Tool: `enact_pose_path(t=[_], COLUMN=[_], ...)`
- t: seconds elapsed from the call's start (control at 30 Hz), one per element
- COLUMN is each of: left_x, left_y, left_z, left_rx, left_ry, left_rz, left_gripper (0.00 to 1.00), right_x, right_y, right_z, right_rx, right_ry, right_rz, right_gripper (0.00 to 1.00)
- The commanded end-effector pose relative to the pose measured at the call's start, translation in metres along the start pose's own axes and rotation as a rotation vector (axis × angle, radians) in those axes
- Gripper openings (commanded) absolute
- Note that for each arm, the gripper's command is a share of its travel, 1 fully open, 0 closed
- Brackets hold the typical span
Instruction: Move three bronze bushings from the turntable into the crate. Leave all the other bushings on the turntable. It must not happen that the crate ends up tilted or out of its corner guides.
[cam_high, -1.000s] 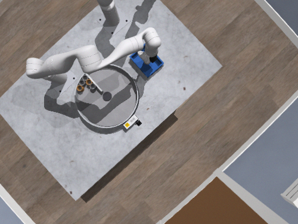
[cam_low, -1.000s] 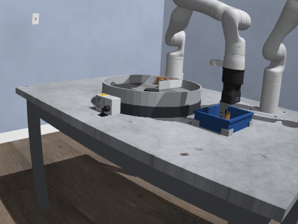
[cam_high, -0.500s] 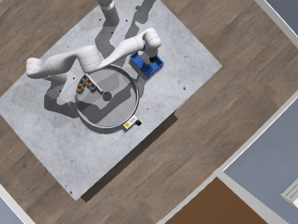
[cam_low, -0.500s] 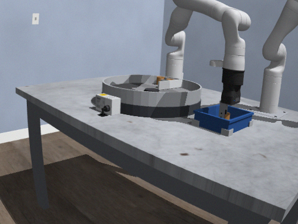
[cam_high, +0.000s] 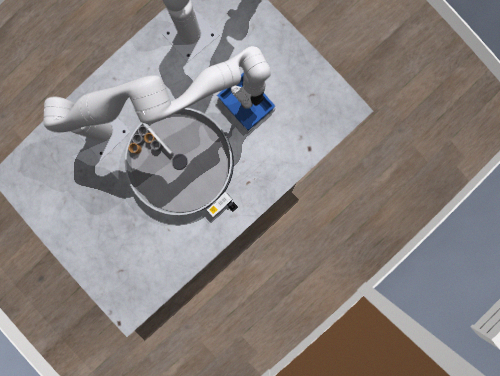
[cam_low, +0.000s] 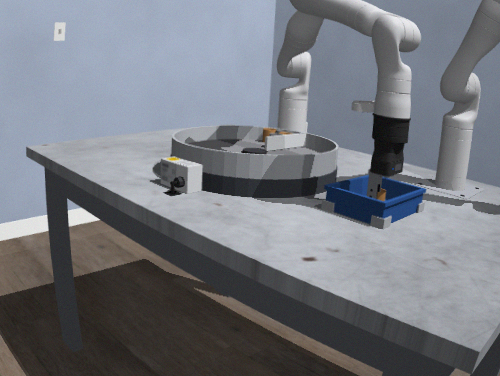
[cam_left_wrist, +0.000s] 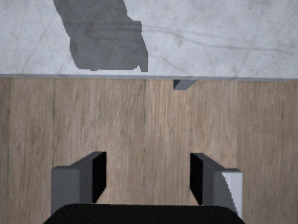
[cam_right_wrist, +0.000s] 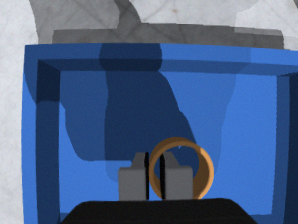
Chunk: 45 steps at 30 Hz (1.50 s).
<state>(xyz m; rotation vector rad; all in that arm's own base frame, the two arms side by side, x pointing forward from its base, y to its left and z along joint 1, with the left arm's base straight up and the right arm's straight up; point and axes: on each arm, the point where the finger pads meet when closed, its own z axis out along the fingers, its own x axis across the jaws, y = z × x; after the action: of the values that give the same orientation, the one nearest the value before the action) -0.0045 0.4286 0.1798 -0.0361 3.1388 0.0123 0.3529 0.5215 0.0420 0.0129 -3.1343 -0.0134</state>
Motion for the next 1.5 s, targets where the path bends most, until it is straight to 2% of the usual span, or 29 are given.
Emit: enact_pose_path(t=[0.0,0.53,0.57,1.47], left_x=[0.0035,0.0035,0.0035,0.0035], left_y=[-0.0036,-0.0036,-0.0036,-0.0036], left_z=[-0.0006,-0.0006,-0.0006,-0.0006], left_rx=[0.008,0.008,0.008,0.008], left_ry=[0.003,0.003,0.003,0.003], left_rz=[0.004,0.004,0.004,0.004], left_gripper=[1.0,1.0,1.0,1.0], right_x=[-0.0023,-0.0023,-0.0023,-0.0023], right_y=[-0.0001,-0.0001,-0.0001,-0.0001], right_z=[0.0004,0.0004,0.0004,0.0004], right_rx=[0.0,0.0,0.0,0.0], right_ry=[-0.008,-0.008,-0.008,-0.008], right_rz=[0.004,0.004,0.004,0.004], right_gripper=[0.0,0.0,0.38,0.38])
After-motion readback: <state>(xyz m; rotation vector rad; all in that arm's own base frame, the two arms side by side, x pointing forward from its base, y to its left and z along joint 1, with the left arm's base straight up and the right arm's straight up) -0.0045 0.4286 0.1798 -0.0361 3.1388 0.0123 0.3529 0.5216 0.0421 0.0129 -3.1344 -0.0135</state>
